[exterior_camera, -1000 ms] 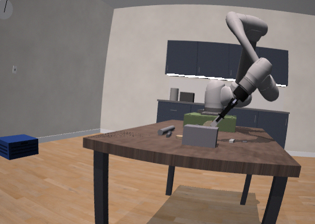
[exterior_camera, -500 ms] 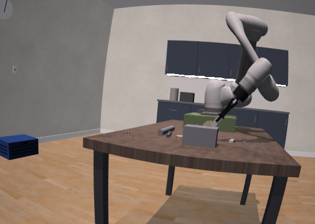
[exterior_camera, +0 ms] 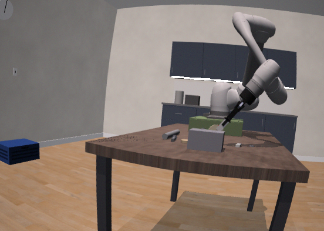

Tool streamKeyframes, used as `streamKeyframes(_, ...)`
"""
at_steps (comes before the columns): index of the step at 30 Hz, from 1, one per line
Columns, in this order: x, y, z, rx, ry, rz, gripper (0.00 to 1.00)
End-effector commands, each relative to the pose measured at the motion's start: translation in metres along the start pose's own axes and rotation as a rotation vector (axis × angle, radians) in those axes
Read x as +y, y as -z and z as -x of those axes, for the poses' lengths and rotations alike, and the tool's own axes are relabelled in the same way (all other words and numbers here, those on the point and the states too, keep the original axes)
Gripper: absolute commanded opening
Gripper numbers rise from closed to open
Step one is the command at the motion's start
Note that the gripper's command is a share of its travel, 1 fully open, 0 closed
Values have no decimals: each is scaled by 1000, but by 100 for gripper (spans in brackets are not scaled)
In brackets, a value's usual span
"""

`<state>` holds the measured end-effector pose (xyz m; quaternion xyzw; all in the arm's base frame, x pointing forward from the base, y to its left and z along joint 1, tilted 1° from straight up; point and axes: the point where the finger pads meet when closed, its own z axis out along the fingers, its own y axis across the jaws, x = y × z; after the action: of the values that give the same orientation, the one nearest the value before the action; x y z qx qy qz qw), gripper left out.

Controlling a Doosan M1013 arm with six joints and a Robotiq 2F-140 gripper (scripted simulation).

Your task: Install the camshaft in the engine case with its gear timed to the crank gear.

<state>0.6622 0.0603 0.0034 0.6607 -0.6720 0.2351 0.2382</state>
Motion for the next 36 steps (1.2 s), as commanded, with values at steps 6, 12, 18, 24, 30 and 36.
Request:
streamKeyframes(6,-3,0,0,0,0,0,5)
streamKeyframes(12,-6,0,0,0,0,0,5)
streamKeyframes(18,-7,0,0,0,0,0,5)
streamKeyframes(24,-8,0,0,0,0,0,5)
streamKeyframes(30,-8,0,0,0,0,0,5)
streamKeyframes(36,-8,0,0,0,0,0,5)
